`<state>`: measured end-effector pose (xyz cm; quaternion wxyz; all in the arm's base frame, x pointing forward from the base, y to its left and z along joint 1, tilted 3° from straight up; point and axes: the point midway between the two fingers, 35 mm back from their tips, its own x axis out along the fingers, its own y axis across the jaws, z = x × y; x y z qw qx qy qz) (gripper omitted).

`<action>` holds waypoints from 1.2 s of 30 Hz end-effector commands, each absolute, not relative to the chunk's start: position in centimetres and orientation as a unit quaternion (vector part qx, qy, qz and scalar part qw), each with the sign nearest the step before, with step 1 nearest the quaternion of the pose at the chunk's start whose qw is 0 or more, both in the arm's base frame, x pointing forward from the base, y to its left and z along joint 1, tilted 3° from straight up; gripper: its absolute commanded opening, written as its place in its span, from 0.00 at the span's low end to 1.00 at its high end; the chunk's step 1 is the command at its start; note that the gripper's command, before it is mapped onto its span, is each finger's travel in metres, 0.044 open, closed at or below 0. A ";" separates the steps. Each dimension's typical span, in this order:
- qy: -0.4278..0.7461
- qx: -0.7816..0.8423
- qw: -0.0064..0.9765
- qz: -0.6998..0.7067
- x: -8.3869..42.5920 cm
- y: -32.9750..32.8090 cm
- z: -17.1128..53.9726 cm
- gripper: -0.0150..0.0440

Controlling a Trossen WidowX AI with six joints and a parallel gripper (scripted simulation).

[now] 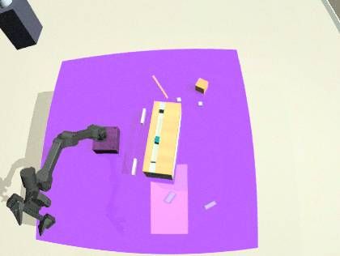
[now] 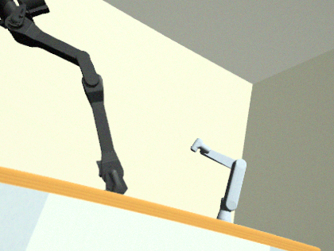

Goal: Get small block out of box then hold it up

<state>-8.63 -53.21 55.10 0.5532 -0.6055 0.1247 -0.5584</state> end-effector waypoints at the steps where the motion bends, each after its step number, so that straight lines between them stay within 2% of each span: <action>1: 0.125 -0.604 0.556 -0.558 -8.4 -53.3 55.0 0.93; 10: 0.137 -0.511 0.672 -0.519 4.1 -56.5 49.8 0.93; 18: 0.172 -0.408 0.770 -0.459 15.9 -55.4 43.6 0.93; 28: 0.272 -0.351 0.838 -0.318 29.8 -47.5 35.0 0.93; 36: 0.368 -0.339 0.848 -0.174 37.3 -37.0 28.2 0.93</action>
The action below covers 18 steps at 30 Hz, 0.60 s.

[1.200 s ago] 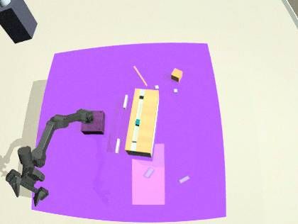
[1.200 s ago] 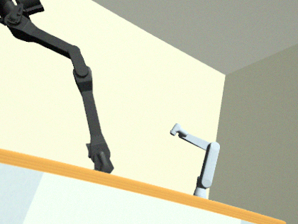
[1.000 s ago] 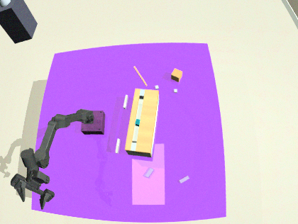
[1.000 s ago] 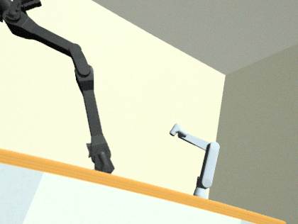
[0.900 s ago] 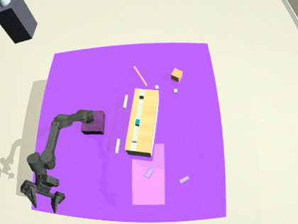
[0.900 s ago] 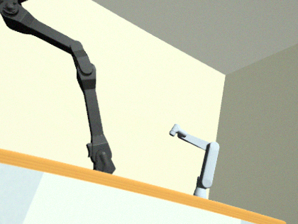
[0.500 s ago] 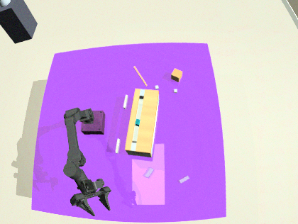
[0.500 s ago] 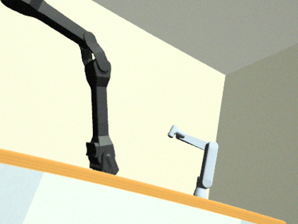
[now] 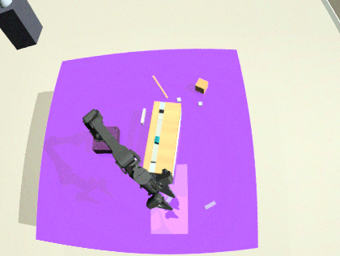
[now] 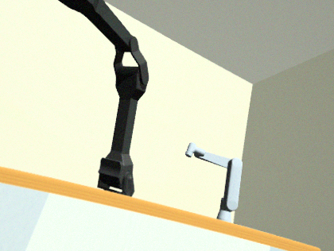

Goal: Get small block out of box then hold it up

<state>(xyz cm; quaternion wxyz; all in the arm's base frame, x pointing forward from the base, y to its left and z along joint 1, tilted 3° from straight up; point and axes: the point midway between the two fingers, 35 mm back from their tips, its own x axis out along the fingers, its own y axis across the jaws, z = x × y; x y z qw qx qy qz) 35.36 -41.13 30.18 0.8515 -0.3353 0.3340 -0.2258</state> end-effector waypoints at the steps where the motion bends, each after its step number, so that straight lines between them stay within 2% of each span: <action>1: 0.380 -0.340 0.846 -0.155 37.9 -35.5 27.3 0.93; 10: 0.489 -0.369 0.789 0.034 39.8 -21.4 20.4 0.93; 18: 0.571 -0.431 0.665 0.214 35.7 -9.4 15.6 0.93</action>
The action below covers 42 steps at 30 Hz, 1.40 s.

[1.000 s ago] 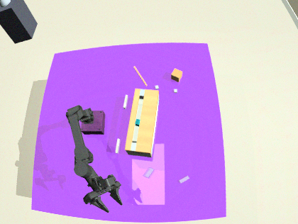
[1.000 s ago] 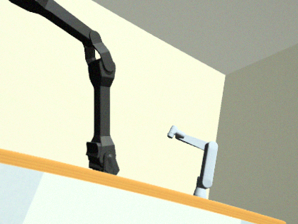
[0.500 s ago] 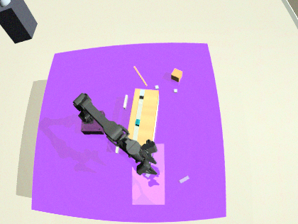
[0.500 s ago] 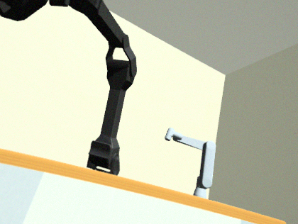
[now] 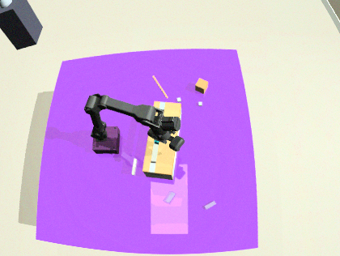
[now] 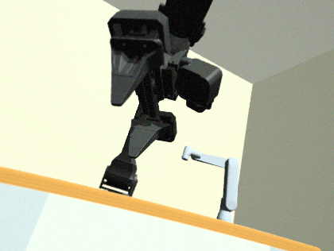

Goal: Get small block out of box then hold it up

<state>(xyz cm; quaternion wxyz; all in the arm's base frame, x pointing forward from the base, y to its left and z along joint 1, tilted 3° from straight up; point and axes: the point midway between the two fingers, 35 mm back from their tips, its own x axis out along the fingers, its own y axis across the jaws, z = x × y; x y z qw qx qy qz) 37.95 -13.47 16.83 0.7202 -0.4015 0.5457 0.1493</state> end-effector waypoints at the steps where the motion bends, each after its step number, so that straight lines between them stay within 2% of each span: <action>1: 0.580 -0.441 0.643 0.236 34.8 -8.0 15.1 0.93; 7: 0.612 -0.506 0.492 0.356 28.5 -1.9 13.5 0.93; 9: 0.614 -0.514 0.473 0.368 27.8 -1.4 13.4 0.93; 42: 0.614 -0.513 0.473 0.368 28.4 -0.8 9.3 0.93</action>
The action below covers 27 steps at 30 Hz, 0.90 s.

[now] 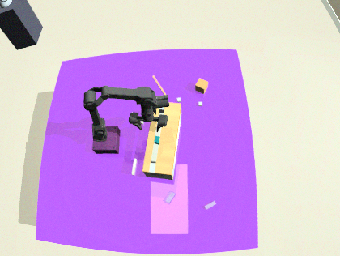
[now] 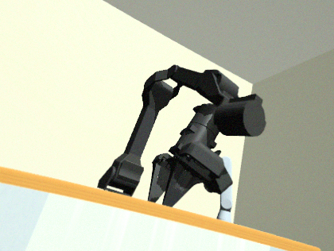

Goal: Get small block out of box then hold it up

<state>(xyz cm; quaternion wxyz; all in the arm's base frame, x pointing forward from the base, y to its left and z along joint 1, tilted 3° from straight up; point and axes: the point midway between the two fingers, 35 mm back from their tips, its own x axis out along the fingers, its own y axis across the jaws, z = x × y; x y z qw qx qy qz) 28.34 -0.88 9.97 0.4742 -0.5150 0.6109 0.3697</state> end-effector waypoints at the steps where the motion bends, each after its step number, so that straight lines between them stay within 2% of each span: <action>1: 0.614 -0.513 0.473 0.368 28.4 -0.8 9.2 0.93; 27: 0.611 -0.515 0.474 0.370 28.3 -0.9 6.6 0.93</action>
